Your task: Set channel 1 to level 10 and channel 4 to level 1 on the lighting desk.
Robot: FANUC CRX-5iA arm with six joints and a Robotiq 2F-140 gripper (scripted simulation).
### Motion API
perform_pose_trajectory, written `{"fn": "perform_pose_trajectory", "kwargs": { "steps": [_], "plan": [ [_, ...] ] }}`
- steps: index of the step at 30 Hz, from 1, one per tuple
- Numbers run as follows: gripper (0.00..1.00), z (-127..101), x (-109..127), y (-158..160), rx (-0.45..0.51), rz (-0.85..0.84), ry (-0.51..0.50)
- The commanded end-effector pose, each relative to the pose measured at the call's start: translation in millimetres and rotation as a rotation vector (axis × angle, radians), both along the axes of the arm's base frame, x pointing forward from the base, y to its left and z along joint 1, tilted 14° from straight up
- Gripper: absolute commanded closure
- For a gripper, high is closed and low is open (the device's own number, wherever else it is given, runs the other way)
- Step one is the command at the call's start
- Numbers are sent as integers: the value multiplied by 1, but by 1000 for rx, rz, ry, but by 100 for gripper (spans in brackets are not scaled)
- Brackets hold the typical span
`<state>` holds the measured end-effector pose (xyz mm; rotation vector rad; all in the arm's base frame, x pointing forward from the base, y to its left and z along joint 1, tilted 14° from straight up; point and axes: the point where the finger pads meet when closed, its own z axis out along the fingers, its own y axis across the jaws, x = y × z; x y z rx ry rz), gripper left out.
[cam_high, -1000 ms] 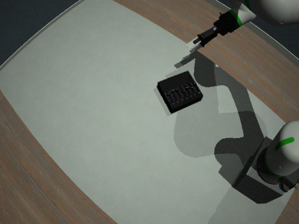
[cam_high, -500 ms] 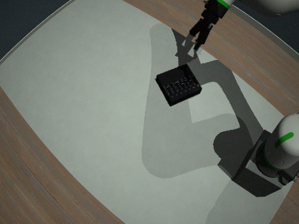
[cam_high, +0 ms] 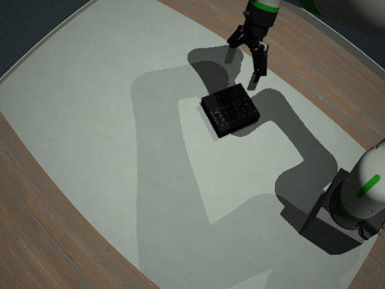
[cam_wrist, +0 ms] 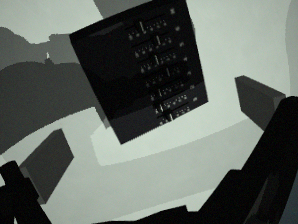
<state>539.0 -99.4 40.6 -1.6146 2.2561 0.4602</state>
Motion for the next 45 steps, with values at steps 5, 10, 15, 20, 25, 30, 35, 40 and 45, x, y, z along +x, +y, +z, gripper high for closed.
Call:
{"fn": "perform_pose_trajectory", "kwargs": {
  "steps": [5, 10, 15, 20, 25, 30, 35, 40, 45],
  "plan": [
    [0, 2, -15, 27, -280, 198, -160],
    [0, 3, -21, 38, -378, 284, -216],
    [0, 3, -26, 46, -452, 350, -258],
    [0, 4, -26, 48, -464, 362, -267],
    [0, 4, -26, 48, -464, 362, -267],
    [0, 4, -26, 48, -464, 362, -267],
    [0, 4, -26, 48, -465, 363, -268],
    [0, 3, -29, 50, -469, 408, -275],
    [0, -2, -50, 58, -491, 722, -328]
  ]
}}
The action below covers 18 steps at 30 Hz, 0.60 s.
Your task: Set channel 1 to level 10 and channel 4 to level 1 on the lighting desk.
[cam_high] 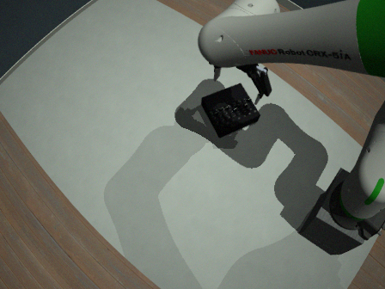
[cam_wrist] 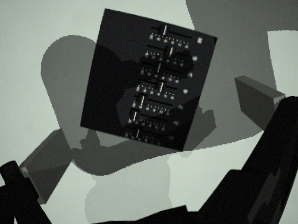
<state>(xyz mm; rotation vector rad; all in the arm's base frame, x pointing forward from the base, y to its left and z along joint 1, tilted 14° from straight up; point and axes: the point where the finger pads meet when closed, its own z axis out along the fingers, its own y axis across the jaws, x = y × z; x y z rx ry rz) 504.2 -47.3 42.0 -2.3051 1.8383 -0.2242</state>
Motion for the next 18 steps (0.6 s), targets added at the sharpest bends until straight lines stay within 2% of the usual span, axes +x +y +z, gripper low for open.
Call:
{"fn": "perform_pose_trajectory", "kwargs": {
  "steps": [1, 7, 9, 10, 14, 18],
  "plan": [
    [0, -5, -22, 8, -53, 274, 7],
    [0, -15, -64, 21, -116, 556, 17],
    [0, -15, -64, 21, -116, 556, 17],
    [0, -16, -70, 22, -143, 699, 22],
    [0, -20, -86, 26, -175, 870, 25],
    [0, -21, -89, 26, -205, 1061, 25]
  ]
}}
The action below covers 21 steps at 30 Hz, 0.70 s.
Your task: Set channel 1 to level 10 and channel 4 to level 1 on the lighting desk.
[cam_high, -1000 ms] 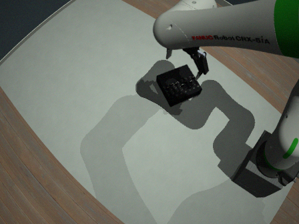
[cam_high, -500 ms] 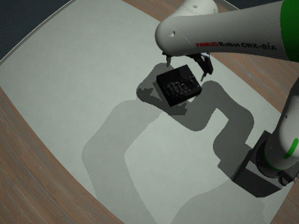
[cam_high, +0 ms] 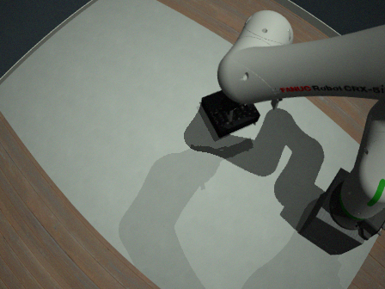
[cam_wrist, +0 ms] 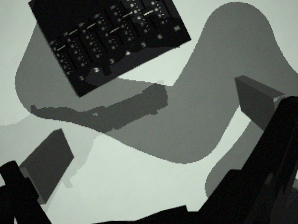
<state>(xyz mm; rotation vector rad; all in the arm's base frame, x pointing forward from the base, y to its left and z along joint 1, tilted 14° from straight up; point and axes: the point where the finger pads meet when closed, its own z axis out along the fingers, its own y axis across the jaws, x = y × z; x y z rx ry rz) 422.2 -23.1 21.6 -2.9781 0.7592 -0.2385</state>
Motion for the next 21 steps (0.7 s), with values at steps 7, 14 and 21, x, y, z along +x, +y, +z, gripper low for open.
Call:
{"fn": "perform_pose_trajectory", "kwargs": {
  "steps": [7, 14, 21],
  "plan": [
    [0, 0, -7, 2, -20, 475, 21],
    [0, 0, -7, 2, -20, 475, 21],
    [0, 0, -7, 2, -20, 475, 21]
  ]
}}
